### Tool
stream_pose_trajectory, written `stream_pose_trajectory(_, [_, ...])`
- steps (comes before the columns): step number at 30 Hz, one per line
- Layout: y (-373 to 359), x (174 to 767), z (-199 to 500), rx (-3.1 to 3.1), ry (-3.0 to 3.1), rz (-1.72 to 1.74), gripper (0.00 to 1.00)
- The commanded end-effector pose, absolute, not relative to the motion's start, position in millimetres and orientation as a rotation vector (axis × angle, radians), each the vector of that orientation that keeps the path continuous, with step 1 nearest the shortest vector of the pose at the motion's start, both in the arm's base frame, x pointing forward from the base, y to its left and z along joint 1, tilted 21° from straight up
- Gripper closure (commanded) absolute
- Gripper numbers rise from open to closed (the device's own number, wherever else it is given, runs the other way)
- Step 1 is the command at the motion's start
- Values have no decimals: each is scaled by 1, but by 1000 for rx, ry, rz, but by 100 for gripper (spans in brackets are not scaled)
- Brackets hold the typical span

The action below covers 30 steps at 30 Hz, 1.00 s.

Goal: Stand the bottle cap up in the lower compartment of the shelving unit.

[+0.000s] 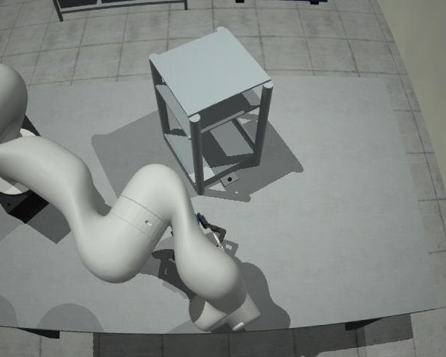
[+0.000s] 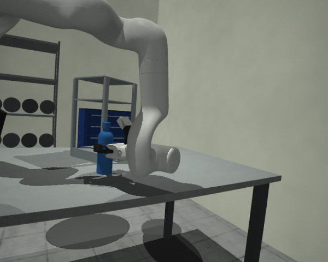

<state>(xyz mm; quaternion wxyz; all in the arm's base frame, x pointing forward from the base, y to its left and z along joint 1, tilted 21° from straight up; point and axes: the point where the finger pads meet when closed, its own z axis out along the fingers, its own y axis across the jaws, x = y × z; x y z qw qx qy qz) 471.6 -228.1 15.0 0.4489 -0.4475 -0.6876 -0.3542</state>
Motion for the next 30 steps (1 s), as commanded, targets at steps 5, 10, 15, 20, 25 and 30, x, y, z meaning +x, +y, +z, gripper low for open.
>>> stream_pose_trajectory(5, [-229, 472, 15, -1107, -1702, -876, 16])
stream_pose_trajectory(10, [-229, 472, 15, -1107, -1702, -876, 16])
stream_pose_trajectory(15, [-229, 472, 15, -1107, -1702, -876, 16])
stream_pose_trajectory(20, [-229, 472, 15, -1107, -1702, -876, 100])
stream_pose_trajectory(25, [-229, 472, 15, -1107, -1702, -876, 100])
stream_pose_trajectory(30, [-229, 472, 15, -1107, -1702, -876, 100])
